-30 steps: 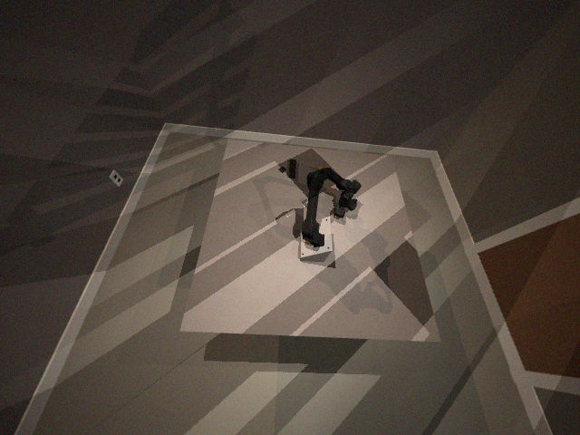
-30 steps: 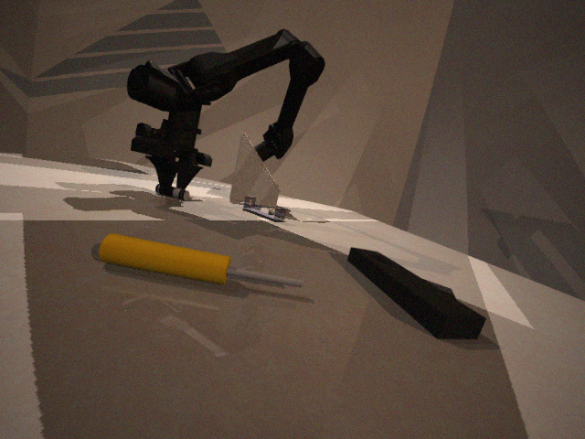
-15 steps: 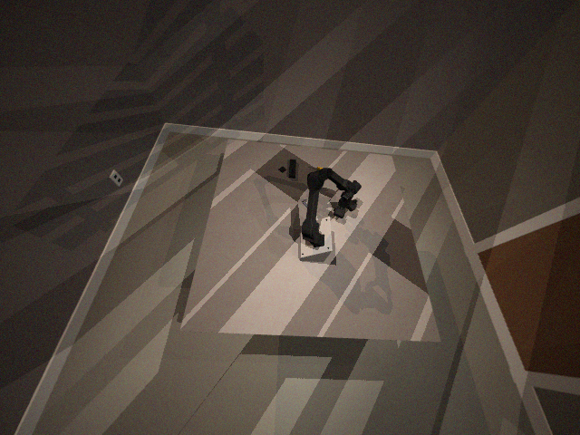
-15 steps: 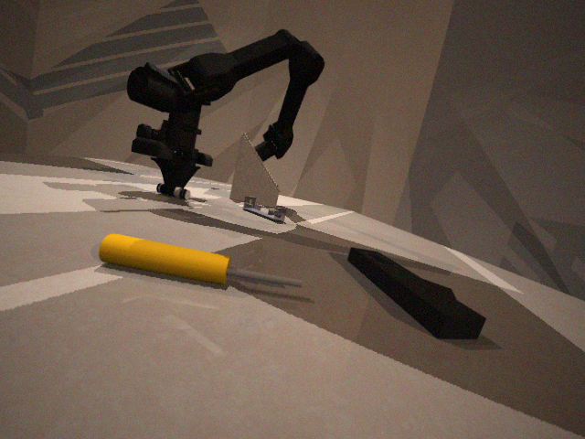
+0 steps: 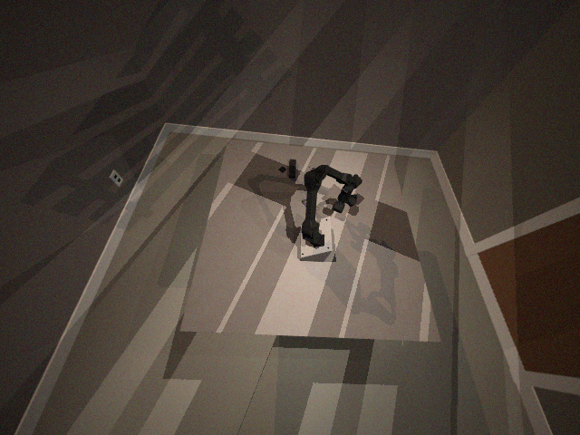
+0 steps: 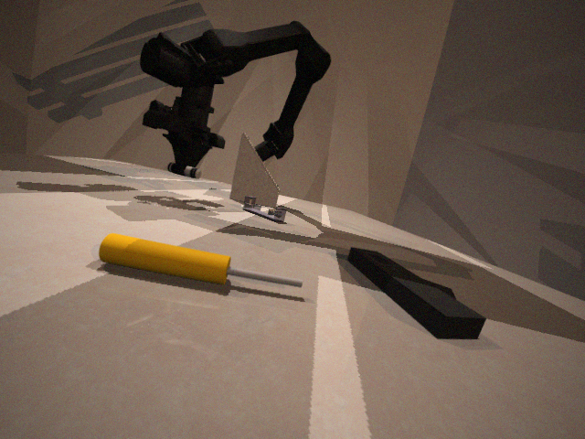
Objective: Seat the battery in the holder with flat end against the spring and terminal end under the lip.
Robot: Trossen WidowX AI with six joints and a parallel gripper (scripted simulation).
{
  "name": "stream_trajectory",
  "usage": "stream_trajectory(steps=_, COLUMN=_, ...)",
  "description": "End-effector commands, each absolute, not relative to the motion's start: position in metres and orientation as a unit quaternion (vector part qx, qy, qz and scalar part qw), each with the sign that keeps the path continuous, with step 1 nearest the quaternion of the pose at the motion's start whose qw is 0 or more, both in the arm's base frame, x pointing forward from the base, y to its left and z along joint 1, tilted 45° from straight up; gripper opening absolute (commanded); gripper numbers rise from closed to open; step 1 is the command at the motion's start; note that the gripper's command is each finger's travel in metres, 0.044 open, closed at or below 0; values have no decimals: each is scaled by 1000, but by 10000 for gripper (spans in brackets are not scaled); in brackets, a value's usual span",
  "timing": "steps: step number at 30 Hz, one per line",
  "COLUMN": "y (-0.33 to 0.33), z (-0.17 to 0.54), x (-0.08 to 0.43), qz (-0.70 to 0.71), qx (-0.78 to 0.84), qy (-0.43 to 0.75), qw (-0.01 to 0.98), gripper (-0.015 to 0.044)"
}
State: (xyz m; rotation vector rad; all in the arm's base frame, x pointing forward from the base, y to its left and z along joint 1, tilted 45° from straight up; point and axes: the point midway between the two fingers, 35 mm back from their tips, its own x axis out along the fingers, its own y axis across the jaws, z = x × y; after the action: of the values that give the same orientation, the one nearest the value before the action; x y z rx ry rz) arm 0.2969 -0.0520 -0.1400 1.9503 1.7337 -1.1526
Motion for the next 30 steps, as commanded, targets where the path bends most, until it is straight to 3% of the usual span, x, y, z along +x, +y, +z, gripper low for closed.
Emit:
stream_trajectory(steps=1, y=-37, z=-112, x=306, qz=-416, qx=683, qy=587, qw=127, gripper=69)
stream_trajectory(steps=21, y=57, z=2, x=298, qz=-513, qx=696, qy=502, qw=0, gripper=69)
stream_trajectory(steps=30, y=63, z=0, x=295, qz=-529, qx=687, qy=499, qw=2, gripper=69)
